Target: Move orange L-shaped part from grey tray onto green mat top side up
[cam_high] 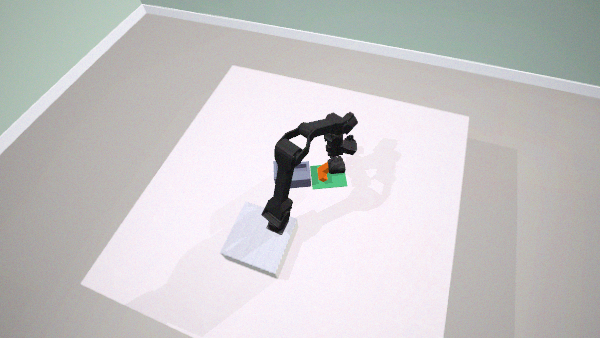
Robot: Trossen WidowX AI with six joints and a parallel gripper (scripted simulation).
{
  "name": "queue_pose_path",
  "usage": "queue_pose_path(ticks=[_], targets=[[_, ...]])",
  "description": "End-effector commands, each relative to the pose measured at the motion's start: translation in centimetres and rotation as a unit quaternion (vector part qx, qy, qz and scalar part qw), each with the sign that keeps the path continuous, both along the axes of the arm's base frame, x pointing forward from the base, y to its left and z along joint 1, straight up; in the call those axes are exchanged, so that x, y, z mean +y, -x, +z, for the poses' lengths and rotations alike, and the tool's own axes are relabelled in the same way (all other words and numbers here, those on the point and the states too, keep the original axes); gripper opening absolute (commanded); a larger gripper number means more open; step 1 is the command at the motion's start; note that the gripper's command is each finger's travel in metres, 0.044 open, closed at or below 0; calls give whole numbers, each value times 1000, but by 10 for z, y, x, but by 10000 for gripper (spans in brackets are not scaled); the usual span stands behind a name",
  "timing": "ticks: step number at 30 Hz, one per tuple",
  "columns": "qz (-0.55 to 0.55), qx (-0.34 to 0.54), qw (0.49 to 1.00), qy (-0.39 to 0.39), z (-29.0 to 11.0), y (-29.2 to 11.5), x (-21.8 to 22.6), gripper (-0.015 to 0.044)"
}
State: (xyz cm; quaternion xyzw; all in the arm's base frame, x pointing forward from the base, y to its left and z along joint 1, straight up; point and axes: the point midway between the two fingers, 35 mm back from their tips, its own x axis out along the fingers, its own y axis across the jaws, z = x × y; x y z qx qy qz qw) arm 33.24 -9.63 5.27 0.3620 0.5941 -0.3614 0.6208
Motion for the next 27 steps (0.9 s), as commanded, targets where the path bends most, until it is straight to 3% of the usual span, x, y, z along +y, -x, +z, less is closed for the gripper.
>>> queue_pose_path(ticks=[1,23,27], targets=[[2,1,1000,-2,-8,1,1,0],[0,2,1000,-1,-23,1,0,0],[0,2,1000,-1,-23,1,0,105]])
